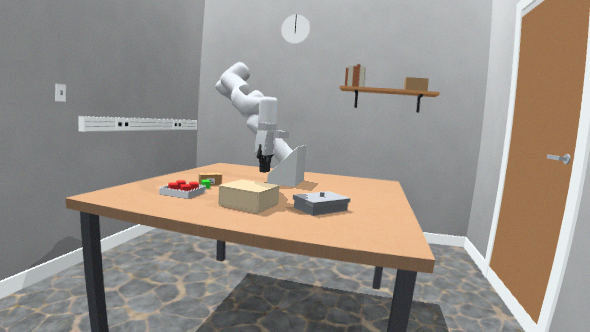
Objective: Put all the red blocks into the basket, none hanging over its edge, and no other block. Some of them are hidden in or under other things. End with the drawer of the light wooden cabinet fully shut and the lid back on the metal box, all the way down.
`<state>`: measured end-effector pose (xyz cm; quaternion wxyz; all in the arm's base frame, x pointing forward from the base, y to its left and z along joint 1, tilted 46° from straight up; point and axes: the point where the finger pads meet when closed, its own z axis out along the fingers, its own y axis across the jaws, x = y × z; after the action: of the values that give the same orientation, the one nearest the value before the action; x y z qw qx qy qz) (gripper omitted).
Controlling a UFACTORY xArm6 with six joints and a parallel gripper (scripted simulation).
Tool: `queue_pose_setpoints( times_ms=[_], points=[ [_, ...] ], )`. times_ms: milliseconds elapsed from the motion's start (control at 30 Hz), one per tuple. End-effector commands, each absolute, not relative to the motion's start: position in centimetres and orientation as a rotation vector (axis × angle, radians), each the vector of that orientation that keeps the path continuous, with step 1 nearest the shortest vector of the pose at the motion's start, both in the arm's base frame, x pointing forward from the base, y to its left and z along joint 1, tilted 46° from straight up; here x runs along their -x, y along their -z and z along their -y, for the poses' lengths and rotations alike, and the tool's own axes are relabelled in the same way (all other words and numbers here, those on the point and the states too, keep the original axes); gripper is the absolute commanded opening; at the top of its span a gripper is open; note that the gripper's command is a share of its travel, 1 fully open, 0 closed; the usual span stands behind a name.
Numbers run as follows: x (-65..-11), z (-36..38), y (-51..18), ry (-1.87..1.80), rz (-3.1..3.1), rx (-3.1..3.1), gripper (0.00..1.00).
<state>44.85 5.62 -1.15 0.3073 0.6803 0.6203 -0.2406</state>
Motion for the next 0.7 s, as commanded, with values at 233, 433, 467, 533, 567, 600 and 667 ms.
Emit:
queue_pose_setpoints(
  times_ms=[233, 433, 467, 533, 567, 600, 667],
  points=[
    [-44.8, -8.1, -1.3, 0.633, -1.64, -1.799, 0.24],
    [-44.7, -8.8, -1.9, 0.633, -1.64, -1.799, 0.24],
    [-44.7, -8.8, -2.0, 0.633, -1.64, -1.799, 0.24],
    [-44.7, -8.9, -2.1, 0.633, -1.64, -1.799, 0.24],
    [-44.7, -9.0, -2.1, 0.633, -1.64, -1.799, 0.24],
    [-44.7, -9.0, -2.1, 0.633, -1.64, -1.799, 0.24],
    [-44.7, -9.0, -2.2, 0.633, -1.64, -1.799, 0.24]
  ],
)
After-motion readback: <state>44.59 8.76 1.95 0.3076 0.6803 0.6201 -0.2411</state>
